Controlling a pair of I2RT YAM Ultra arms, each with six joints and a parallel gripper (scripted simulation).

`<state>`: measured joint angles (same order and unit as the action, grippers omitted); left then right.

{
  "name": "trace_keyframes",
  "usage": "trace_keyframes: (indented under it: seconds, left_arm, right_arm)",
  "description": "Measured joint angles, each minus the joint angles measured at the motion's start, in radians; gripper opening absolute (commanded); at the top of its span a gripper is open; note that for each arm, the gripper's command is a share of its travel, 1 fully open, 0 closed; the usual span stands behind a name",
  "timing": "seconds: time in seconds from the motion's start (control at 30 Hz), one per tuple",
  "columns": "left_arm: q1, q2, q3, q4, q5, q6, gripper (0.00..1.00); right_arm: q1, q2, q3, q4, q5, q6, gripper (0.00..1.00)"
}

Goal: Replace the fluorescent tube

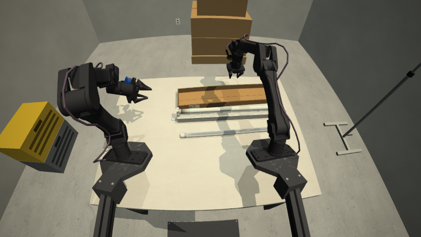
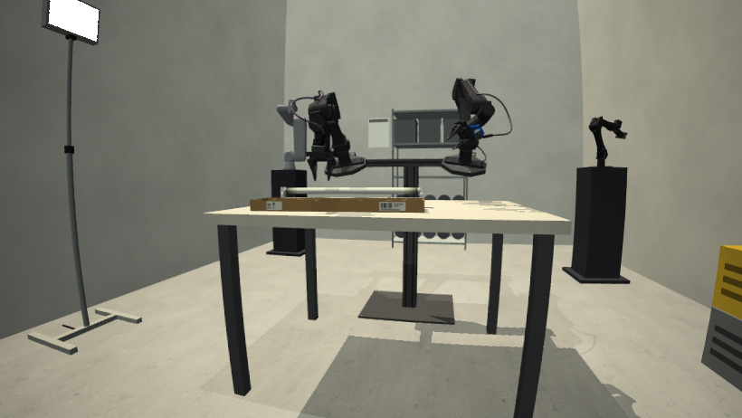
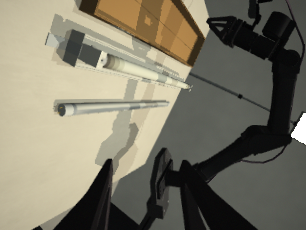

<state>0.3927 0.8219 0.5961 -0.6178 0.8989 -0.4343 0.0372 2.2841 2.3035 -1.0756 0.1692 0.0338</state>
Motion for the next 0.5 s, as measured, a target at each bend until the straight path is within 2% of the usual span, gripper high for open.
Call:
trace_keyframes:
  seconds: [0.17, 0.5]
  left_arm:
    - [-0.055, 0.082, 0.079, -0.034, -0.061, 0.072, 0.49]
    - [-0.218, 0.340, 0.320, -0.141, -0.251, 0.315, 0.49]
  right_arm:
    - [-0.007, -0.012, -0.038, 0.000, -0.006, 0.095, 0.49]
    - [-0.038, -0.086, -0.176, -0.007, -0.022, 0.400, 0.49]
